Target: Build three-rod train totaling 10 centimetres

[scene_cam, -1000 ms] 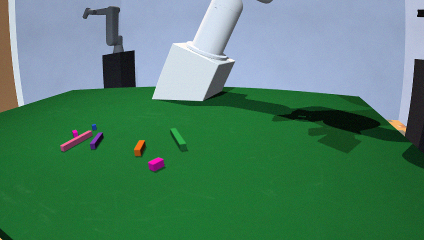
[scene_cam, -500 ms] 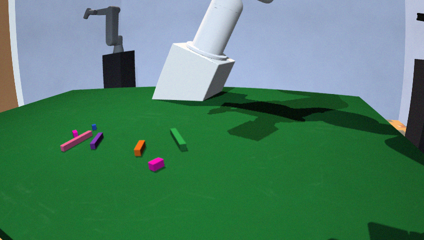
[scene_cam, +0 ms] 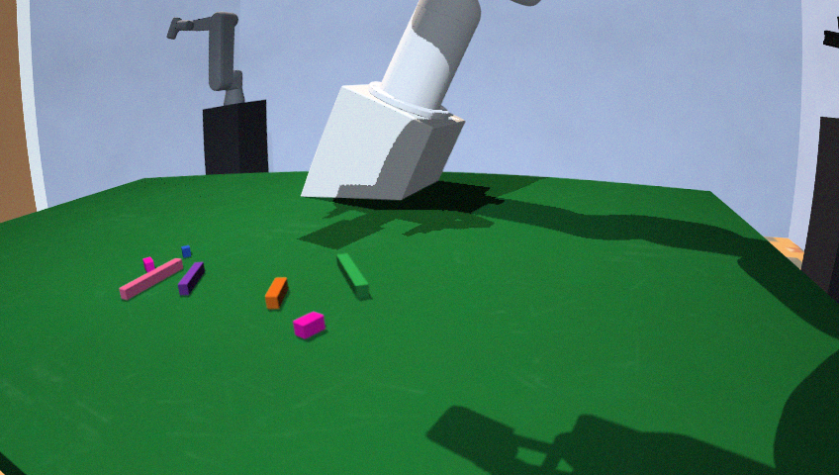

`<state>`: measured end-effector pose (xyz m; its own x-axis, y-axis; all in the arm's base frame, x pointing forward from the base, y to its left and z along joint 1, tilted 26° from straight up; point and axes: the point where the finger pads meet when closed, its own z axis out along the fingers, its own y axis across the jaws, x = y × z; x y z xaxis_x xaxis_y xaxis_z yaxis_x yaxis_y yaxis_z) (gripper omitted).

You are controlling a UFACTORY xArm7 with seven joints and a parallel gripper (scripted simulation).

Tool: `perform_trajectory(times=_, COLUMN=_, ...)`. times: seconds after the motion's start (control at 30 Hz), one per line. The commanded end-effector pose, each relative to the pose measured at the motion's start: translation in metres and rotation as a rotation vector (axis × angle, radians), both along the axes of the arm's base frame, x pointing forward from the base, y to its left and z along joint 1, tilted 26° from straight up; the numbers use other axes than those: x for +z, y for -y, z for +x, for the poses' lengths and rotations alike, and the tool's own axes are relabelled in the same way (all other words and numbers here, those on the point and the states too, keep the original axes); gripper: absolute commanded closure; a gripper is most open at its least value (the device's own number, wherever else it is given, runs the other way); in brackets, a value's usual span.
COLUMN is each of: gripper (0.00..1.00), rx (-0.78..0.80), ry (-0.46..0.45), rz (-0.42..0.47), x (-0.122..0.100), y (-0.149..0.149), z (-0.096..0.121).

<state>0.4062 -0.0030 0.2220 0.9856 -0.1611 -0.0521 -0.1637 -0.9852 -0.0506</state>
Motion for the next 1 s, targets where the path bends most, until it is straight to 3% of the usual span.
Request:
perform_trajectory(times=0.0, gripper=0.00, rx=-0.152, ry=-0.023, rz=0.068, x=-0.027, y=0.005, z=0.010)
perform_trajectory(times=0.2, gripper=0.00, rx=-0.356, ry=-0.072, rz=0.130, x=-0.060, y=0.013, z=0.017)
perform_trajectory(times=0.27, gripper=0.00, rx=-0.356, ry=-0.072, rz=0.130, x=-0.060, y=0.013, z=0.017)
perform_trajectory(times=0.3, gripper=0.00, rx=-0.456, ry=-0.096, rz=0.156, x=-0.077, y=0.018, z=0.020)
perform_trajectory(times=0.5, gripper=0.00, rx=-0.641, ry=-0.142, rz=0.197, x=-0.106, y=0.029, z=0.023)
perform_trajectory(times=0.57, gripper=0.00, rx=-0.647, ry=-0.144, rz=0.198, x=-0.107, y=0.029, z=0.023)
perform_trajectory(times=0.6, gripper=0.00, rx=-0.743, ry=-0.168, rz=0.215, x=-0.122, y=0.035, z=0.023)
perform_trajectory(times=0.83, gripper=0.00, rx=-0.806, ry=-0.184, rz=0.226, x=-0.132, y=0.039, z=0.023)
perform_trajectory(times=0.87, gripper=0.00, rx=-0.955, ry=-0.222, rz=0.246, x=-0.156, y=0.050, z=0.022)
perform_trajectory(times=0.97, gripper=0.00, rx=-0.959, ry=-0.223, rz=0.246, x=-0.156, y=0.050, z=0.022)
